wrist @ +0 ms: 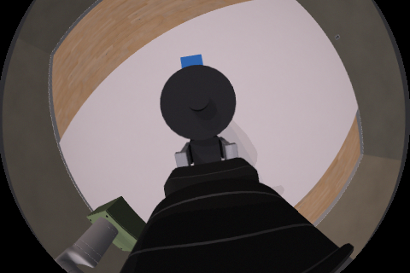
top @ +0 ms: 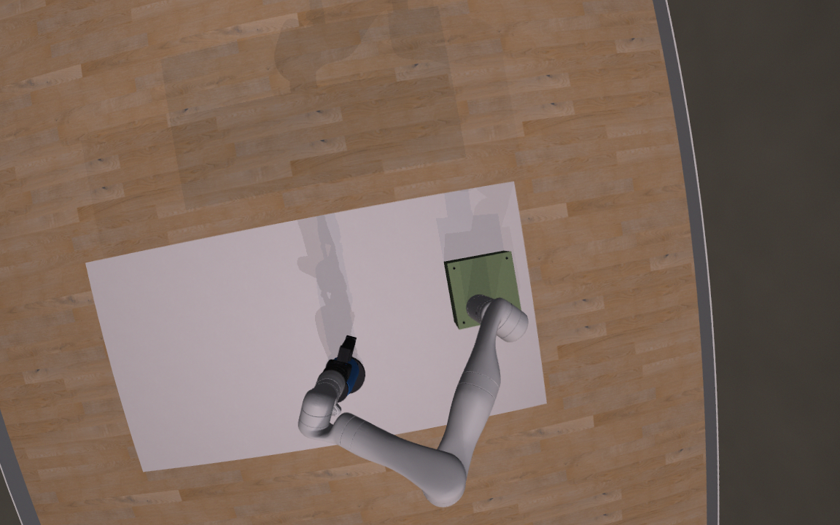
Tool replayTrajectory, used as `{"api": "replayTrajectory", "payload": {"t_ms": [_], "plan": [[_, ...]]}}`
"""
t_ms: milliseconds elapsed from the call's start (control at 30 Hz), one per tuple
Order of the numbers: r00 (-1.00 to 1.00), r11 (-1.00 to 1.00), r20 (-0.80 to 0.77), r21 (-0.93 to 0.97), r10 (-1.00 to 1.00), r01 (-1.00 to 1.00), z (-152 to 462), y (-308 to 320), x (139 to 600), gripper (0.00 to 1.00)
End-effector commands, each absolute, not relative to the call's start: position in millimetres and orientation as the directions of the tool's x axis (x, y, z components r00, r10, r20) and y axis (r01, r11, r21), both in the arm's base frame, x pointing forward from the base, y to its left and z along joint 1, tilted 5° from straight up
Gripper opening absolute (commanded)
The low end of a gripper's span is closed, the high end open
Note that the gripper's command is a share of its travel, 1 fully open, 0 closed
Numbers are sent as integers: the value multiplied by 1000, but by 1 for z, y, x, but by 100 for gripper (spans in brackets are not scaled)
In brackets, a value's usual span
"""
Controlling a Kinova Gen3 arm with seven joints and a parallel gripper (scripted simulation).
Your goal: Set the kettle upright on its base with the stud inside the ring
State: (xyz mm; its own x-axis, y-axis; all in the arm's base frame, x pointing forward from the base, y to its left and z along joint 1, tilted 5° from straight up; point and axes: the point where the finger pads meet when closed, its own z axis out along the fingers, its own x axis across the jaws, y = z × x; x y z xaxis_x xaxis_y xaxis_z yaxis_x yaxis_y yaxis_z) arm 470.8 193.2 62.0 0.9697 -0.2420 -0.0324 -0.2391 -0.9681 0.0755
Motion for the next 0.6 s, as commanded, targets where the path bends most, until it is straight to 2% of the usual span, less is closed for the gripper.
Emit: {"api": "replayTrajectory", "payload": {"t_ms": [0, 567], "plan": [[972, -970, -30, 76, -233, -230, 62, 199, 471, 0], [972, -970, -30, 76, -233, -230, 60, 223, 474, 0]]}}
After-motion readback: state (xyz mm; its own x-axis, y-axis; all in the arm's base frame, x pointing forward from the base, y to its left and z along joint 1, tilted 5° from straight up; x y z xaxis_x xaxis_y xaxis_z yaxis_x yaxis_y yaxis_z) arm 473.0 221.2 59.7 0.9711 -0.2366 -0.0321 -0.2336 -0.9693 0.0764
